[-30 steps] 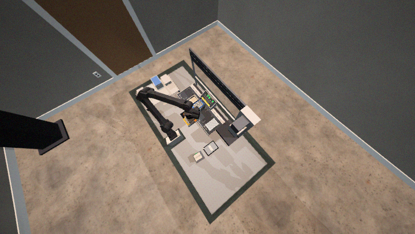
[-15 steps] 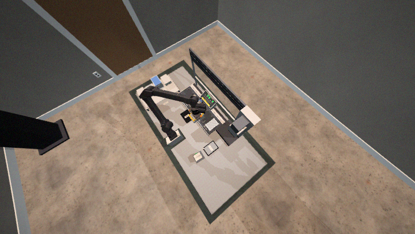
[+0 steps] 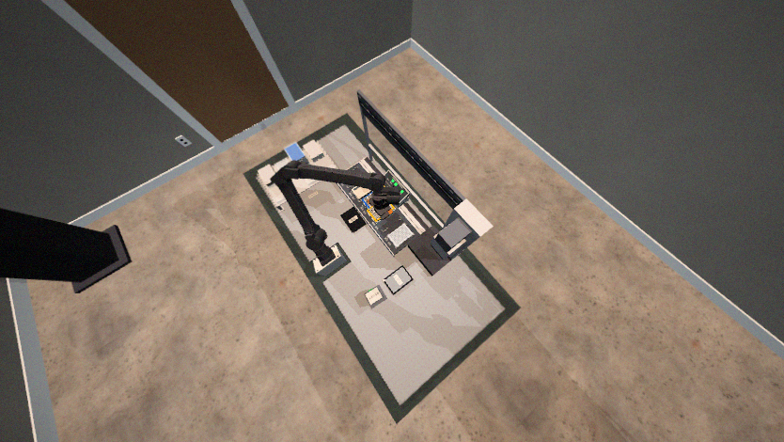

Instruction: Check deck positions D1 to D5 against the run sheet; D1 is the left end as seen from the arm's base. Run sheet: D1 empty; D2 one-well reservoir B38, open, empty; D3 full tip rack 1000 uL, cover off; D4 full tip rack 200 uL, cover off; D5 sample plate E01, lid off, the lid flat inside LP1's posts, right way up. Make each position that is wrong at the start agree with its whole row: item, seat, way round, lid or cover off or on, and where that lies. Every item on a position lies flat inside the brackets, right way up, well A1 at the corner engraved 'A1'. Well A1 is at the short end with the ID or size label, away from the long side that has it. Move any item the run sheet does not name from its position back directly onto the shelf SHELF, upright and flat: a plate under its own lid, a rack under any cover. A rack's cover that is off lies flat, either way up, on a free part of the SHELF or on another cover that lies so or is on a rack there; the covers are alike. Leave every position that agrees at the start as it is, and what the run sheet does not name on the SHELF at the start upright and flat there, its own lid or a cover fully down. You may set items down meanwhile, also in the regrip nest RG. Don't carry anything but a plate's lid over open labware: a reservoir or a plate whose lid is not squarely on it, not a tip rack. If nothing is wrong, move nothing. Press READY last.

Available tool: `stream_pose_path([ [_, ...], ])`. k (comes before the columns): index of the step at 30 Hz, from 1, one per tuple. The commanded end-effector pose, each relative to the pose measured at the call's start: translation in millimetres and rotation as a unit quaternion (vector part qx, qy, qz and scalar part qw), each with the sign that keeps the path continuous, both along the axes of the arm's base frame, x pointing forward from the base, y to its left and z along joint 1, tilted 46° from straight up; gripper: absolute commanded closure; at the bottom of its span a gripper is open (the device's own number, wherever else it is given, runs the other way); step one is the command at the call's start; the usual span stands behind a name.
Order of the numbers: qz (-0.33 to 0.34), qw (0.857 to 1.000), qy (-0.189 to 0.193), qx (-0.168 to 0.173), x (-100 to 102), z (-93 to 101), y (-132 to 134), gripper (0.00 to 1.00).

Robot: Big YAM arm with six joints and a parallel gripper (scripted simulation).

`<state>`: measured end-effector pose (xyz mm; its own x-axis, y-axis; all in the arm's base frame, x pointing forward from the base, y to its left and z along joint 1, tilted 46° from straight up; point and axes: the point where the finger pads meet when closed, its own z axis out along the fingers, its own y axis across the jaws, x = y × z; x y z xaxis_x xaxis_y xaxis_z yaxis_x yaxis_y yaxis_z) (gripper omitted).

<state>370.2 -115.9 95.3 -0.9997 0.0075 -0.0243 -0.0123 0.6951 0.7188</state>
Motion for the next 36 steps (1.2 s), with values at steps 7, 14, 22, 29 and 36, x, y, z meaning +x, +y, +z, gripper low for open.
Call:
stream_pose_path([
  [7, -0.023, 0.999, -0.015, -0.016, 49, 7.6, -26, 1.00],
  [14, -0.021, 1.000, -0.007, -0.011, 38, 4.5, -18, 1.00],
  [22, -0.010, 1.000, -0.012, -0.012, 42, 7.7, -13, 1.00],
  [29, -0.018, 0.999, -0.025, -0.020, 46, 11.9, -26, 1.00],
  [36, -0.018, 0.999, -0.027, -0.021, 48, 12.4, -27, 1.00],
])
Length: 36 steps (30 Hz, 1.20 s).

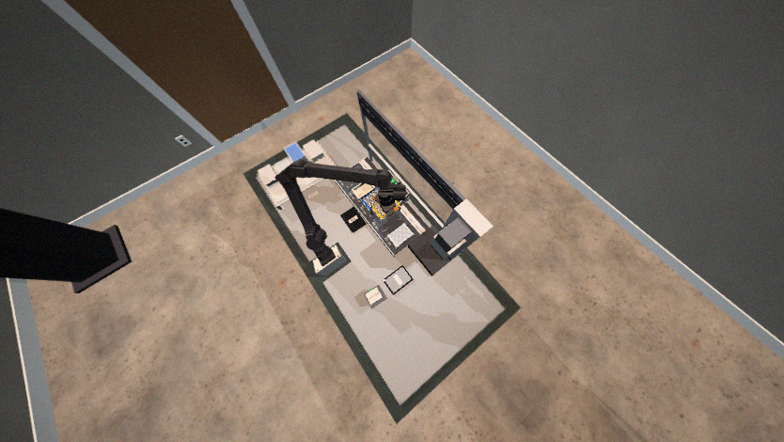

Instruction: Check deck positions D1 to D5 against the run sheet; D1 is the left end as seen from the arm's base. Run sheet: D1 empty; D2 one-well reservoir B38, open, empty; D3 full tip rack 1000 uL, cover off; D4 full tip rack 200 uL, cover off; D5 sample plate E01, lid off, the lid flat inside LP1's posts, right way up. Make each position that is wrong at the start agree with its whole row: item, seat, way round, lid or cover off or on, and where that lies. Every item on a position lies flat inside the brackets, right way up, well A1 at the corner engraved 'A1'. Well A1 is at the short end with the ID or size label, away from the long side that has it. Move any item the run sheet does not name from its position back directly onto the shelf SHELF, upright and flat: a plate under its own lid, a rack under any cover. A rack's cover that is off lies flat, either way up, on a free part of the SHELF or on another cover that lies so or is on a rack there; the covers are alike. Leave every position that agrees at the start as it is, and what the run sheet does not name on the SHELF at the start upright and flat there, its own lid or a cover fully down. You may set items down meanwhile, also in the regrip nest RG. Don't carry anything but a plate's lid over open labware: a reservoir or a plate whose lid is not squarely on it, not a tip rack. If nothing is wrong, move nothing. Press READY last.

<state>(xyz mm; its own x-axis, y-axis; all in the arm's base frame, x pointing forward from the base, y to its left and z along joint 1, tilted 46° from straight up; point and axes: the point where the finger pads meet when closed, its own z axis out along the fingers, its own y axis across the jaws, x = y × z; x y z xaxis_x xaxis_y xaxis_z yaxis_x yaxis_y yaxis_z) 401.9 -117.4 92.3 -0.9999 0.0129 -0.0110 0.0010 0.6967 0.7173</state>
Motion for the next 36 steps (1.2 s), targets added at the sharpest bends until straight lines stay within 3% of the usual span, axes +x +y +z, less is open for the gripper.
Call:
stream_pose_path([
  [1, -0.015, 0.999, -0.033, -0.020, 16, 15.3, -26, 1.00],
  [28, -0.015, 0.999, -0.032, -0.019, 17, 12.7, -26, 1.00],
  [31, -0.002, 1.000, -0.006, -0.004, 6, -3.7, 3, 1.00],
  [36, -0.006, 1.000, -0.012, -0.007, 12, -7.8, 2, 1.00],
])
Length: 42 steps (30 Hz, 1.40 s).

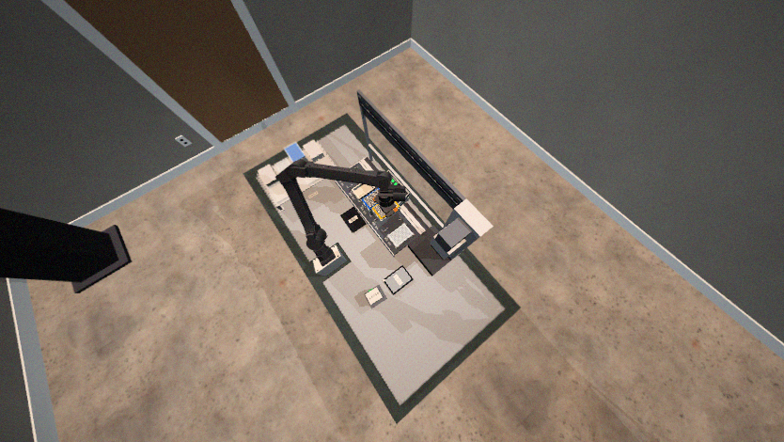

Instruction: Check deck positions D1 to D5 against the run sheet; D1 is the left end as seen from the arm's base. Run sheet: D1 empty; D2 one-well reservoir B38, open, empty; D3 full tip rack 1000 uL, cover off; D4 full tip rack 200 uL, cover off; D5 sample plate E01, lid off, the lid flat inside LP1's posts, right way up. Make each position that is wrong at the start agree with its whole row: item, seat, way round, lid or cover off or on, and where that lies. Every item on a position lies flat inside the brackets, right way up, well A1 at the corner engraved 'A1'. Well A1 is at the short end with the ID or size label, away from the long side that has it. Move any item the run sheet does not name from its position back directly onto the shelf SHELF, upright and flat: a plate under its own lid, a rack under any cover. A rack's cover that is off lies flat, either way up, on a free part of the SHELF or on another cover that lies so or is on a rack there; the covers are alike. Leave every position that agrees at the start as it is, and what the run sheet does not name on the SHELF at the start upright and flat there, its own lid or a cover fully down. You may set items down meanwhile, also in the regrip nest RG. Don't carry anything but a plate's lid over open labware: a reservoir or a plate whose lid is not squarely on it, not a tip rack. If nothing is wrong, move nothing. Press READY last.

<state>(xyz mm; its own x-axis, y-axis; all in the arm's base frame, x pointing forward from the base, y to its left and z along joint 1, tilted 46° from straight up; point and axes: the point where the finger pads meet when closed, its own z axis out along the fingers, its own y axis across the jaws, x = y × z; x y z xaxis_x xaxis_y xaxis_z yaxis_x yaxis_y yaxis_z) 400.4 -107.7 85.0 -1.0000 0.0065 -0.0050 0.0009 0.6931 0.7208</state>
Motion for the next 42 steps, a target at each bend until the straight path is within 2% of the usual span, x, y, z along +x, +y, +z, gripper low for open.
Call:
stream_pose_path([
  [1, -0.015, 1.000, -0.010, -0.007, 7, -3.8, -8, 1.00],
  [7, -0.005, 1.000, -0.008, -0.005, 8, -10.1, 5, 1.00],
  [8, -0.012, 0.999, -0.029, -0.017, 24, 0.2, -9, 1.00],
  [9, -0.013, 0.999, -0.029, -0.017, 24, -1.2, -9, 1.00],
  [11, -0.007, 1.000, -0.009, -0.007, 10, -14.1, 7, 1.00],
  [12, -0.005, 1.000, -0.007, -0.005, 9, -16.8, 11, 1.00],
  [15, -0.005, 1.000, -0.007, -0.005, 9, -20.2, 14, 1.00],
  [18, -0.016, 1.000, -0.012, -0.007, 11, -21.4, 7, 1.00],
  [21, -0.005, 1.000, -0.008, -0.006, 9, -26.2, 21, 1.00],
  [24, -0.005, 1.000, -0.007, -0.005, 9, -28.0, 23, 1.00],
  [25, -0.015, 0.999, -0.028, -0.016, 25, -18.5, 6, 1.00],
  [26, -0.016, 0.999, -0.028, -0.016, 25, -19.8, 7, 1.00],
  [29, -0.005, 1.000, -0.007, -0.005, 10, -34.4, 29, 1.00],
  [33, -0.006, 1.000, -0.009, -0.006, 12, -37.7, 32, 1.00],
  [35, -0.017, 1.000, -0.012, -0.007, 12, -39.1, 24, 1.00],
  [38, -0.005, 1.000, -0.006, -0.005, 10, -45.1, 39, 1.00],
  [41, -0.005, 1.000, -0.007, -0.004, 10, -46.1, 41, 1.00],
  [42, -0.016, 0.999, -0.028, -0.015, 27, -36.9, 24, 1.00],
])
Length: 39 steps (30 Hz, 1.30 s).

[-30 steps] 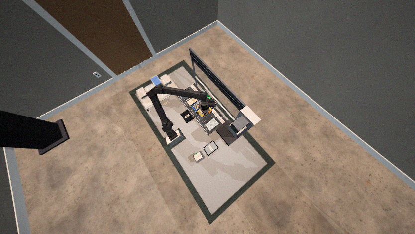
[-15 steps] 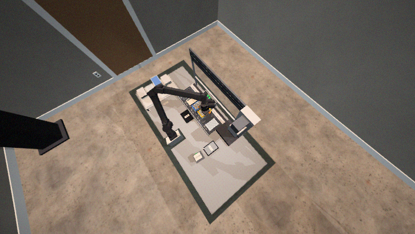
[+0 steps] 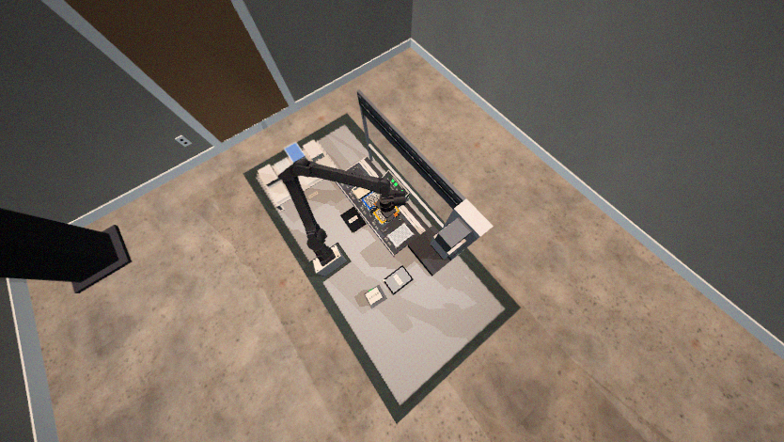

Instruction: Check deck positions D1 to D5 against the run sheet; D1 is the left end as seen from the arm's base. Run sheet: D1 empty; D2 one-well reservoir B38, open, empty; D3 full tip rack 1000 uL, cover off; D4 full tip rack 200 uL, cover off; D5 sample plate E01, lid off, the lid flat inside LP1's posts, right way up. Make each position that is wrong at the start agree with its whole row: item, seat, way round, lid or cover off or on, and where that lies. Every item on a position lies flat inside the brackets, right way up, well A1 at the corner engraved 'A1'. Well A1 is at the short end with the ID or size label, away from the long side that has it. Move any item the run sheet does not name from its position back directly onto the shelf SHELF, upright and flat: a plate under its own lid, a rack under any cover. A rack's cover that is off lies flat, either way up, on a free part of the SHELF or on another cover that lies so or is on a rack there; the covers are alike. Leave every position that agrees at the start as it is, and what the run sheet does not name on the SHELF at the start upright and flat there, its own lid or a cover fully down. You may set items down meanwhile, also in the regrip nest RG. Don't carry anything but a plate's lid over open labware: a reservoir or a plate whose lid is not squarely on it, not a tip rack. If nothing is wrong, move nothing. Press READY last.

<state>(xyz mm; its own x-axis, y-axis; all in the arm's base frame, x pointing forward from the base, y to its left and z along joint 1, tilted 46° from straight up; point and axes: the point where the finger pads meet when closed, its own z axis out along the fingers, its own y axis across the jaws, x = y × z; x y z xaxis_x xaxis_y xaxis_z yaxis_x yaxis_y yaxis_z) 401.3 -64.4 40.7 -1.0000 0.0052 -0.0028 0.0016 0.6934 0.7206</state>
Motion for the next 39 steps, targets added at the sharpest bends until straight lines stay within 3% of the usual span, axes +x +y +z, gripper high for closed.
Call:
stream_pose_path([
  [1, -0.017, 0.999, -0.029, -0.014, 26, 6.2, -18, 1.00],
  [4, -0.006, 1.000, -0.008, -0.004, 9, -7.7, 3, 1.00],
  [10, -0.017, 1.000, -0.016, -0.008, 15, -10.9, -2, 1.00],
  [16, -0.006, 1.000, -0.007, -0.004, 9, -19.4, 15, 1.00],
  [17, -0.017, 0.999, -0.028, -0.013, 27, -10.8, -1, 1.00],
  [21, -0.006, 1.000, -0.007, -0.004, 10, -25.2, 21, 1.00],
  [26, -0.014, 1.000, -0.014, -0.007, 15, -28.0, 18, 1.00],
  [28, -0.014, 1.000, -0.007, -0.004, 9, -33.7, 22, 1.00],
  [33, -0.005, 1.000, -0.007, -0.004, 9, -36.9, 33, 1.00],
  [34, -0.017, 0.999, -0.028, -0.012, 28, -29.0, 18, 1.00],
  [35, -0.017, 0.999, -0.028, -0.012, 28, -30.1, 19, 1.00],
  [39, -0.005, 1.000, -0.007, -0.004, 10, -43.9, 41, 1.00],
])
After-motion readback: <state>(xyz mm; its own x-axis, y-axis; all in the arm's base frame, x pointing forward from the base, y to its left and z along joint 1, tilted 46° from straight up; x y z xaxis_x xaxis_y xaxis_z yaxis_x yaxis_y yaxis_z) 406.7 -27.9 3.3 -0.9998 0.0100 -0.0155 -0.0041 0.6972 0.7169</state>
